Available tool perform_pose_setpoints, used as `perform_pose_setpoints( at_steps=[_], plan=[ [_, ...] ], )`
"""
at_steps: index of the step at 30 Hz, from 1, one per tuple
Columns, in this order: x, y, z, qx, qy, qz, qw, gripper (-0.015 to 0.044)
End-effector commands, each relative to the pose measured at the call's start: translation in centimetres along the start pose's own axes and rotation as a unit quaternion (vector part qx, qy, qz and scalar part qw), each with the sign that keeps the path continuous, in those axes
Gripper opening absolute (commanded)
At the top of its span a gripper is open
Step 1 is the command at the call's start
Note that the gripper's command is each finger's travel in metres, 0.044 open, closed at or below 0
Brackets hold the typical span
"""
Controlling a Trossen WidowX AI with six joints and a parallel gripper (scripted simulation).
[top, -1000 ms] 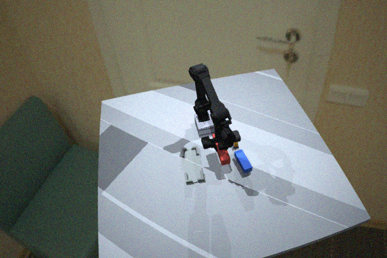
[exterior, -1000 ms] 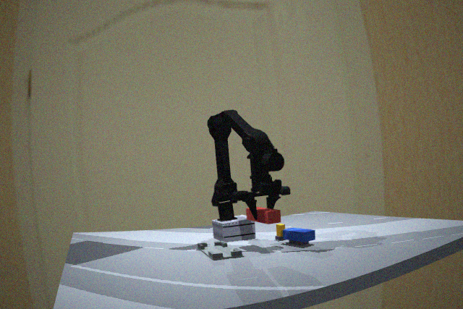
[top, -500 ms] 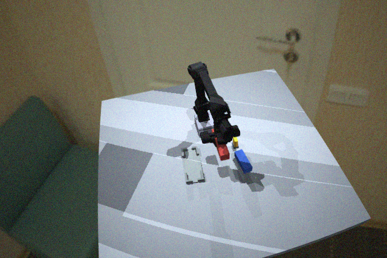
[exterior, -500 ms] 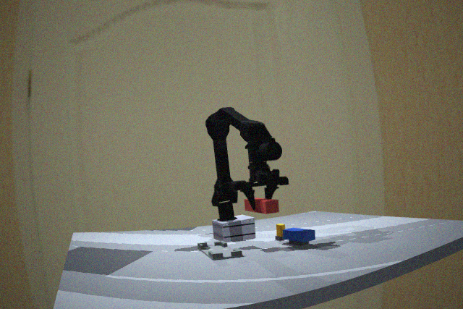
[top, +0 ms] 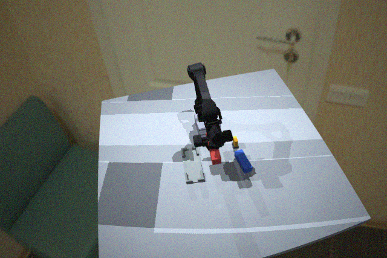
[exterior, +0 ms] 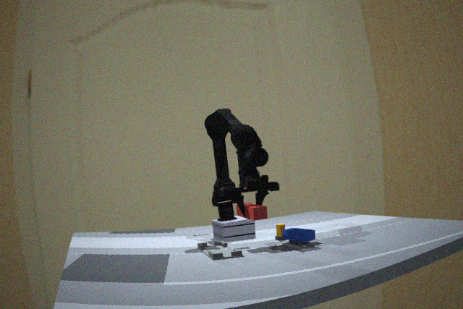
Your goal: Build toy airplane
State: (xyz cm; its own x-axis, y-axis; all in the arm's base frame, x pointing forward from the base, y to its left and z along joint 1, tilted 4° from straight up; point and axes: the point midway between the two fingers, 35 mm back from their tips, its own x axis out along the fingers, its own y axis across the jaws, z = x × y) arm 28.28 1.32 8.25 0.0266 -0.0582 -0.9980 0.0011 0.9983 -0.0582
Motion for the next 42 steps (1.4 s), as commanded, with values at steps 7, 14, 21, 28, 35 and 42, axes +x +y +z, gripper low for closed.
perform_pose_setpoints(
  at_steps=[7,14,21,28,35,42],
  plan=[
    [1.4,-3.0,0.1,0.009,-0.001,0.000,1.000,0.0000],
    [2.3,-5.1,0.0,0.016,-0.001,-0.002,1.000,0.0000],
    [3.1,-7.2,-0.3,0.023,-0.002,-0.004,1.000,0.0000],
    [4.0,-9.3,-0.8,0.030,-0.003,-0.006,1.000,0.0000],
    [4.8,-11.3,-1.5,0.037,-0.003,-0.009,0.999,0.0000],
    [4.9,-11.5,-1.6,0.038,-0.003,-0.009,0.999,0.0131]
  ],
)
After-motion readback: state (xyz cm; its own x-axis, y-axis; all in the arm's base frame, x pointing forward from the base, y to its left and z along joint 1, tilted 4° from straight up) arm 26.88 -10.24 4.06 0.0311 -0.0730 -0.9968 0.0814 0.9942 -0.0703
